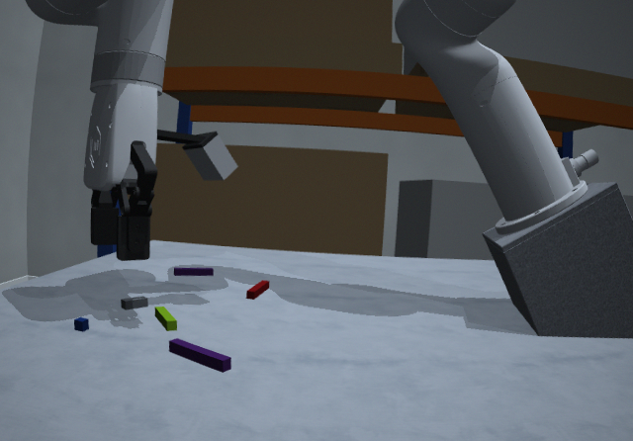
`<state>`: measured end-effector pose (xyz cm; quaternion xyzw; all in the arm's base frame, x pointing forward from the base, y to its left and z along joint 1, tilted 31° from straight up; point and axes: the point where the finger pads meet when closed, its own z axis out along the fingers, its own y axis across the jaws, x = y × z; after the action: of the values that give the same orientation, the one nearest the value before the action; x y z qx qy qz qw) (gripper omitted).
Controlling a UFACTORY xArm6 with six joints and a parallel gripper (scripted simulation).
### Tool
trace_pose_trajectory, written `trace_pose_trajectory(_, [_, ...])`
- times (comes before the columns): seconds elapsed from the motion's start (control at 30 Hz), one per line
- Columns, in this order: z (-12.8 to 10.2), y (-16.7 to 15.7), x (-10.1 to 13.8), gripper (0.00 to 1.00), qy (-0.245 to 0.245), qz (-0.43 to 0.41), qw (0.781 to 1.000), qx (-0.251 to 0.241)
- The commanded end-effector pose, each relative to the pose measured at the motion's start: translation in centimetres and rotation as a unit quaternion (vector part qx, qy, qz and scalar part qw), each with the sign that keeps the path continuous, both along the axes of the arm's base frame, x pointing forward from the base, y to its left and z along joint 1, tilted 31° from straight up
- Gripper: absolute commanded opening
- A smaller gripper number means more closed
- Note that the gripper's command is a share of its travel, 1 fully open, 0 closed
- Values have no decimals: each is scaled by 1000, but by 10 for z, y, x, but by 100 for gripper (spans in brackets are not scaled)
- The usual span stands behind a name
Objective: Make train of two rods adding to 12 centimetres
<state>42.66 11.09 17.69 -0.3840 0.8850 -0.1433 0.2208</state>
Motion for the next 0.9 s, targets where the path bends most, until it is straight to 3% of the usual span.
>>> trace_pose_trajectory(0.0, [1,1,0,100,-2,-4,1000,3])
trace_pose_trajectory(0.4, [-3,4,-6,100,-9,-89,995,52])
trace_pose_trajectory(0.87, [-12,11,-19,100,-27,-281,946,162])
